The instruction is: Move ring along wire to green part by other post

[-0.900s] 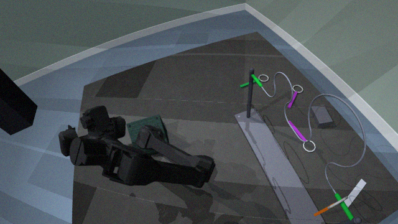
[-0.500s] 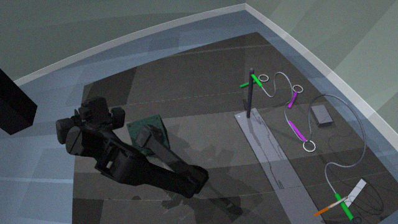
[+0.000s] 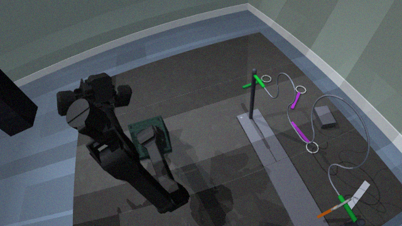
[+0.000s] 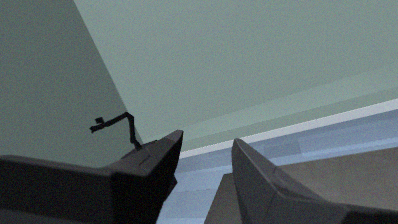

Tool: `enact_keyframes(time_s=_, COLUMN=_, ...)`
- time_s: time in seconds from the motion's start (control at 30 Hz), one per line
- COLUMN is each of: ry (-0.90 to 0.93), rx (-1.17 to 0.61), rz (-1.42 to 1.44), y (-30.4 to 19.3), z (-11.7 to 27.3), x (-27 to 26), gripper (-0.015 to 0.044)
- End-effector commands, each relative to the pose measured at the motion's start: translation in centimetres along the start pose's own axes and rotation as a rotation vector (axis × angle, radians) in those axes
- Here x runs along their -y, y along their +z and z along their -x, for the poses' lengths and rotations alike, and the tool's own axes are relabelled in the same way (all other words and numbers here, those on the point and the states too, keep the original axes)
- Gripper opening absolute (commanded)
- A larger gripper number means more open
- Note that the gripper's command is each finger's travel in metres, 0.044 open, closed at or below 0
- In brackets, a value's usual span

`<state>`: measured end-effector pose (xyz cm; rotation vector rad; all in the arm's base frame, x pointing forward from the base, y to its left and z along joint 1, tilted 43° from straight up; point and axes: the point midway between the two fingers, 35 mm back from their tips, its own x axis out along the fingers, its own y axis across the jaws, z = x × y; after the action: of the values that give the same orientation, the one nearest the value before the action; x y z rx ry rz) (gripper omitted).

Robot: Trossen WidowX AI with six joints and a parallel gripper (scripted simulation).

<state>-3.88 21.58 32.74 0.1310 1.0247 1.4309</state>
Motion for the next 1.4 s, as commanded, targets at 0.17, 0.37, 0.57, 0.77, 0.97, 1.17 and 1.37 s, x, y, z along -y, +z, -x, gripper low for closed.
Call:
enact_keyframes(time_s=0.17, ry=-0.083, rx=0.138, rz=0.038, y=5.0, z=-0.7, x=2.1, gripper=0.016)
enact_keyframes(time_s=0.37, ry=-0.16, rx=0.234, rz=0.068, y=8.6, z=-0.5, x=4.5, gripper=0.016)
enact_keyframes(time_s=0.57, ry=-0.249, rx=0.325, rz=0.103, y=12.0, z=0.5, x=7.3, gripper=0.016)
enact_keyframes(time_s=0.77, ry=-0.349, rx=0.408, rz=0.142, y=15.1, z=2.2, x=10.6, gripper=0.016)
enact_keyframes(time_s=0.97, ry=-0.461, rx=0.483, rz=0.184, y=17.8, z=4.7, x=14.0, gripper=0.016)
enact_keyframes(time_s=1.17, ry=-0.585, rx=0.546, rz=0.228, y=19.9, z=8.0, x=17.6, gripper=0.016)
enact_keyframes(time_s=1.37, ry=-0.72, rx=0.596, rz=0.273, y=21.2, z=12.1, x=21.1, gripper=0.016)
